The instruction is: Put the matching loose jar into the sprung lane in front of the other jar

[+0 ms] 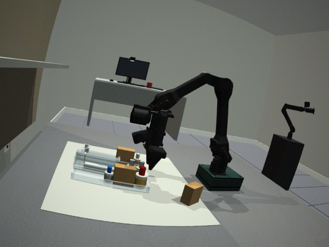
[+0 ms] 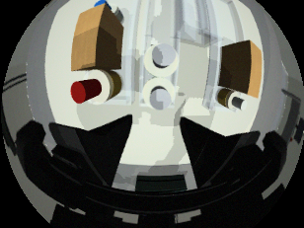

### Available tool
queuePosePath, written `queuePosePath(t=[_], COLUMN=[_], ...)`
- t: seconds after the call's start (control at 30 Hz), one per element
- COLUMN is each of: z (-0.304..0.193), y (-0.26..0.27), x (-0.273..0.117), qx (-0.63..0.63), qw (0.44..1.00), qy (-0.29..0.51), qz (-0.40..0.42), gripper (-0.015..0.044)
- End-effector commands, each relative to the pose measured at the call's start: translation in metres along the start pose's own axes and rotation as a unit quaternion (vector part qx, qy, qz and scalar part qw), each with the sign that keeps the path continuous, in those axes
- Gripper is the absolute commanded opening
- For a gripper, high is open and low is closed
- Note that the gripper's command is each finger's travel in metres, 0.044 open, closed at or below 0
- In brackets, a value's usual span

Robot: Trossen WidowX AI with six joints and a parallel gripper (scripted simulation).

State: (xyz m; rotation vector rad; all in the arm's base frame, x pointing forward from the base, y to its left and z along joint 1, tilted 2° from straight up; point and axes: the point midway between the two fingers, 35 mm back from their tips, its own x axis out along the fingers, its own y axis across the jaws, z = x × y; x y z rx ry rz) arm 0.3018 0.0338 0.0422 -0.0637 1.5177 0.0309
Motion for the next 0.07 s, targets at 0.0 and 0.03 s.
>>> queuePosePath(t=[0.0, 0.03], z=[-0.0141, -0.0177], y=[-0.0001, -0.0001], x=[0.0012, 0.0012], qx=[0.002, 0.002], qw=[1.0, 1.0], qy=[0.003, 0.003], qz=[-0.001, -0.001], gripper=[0.028, 0.028])
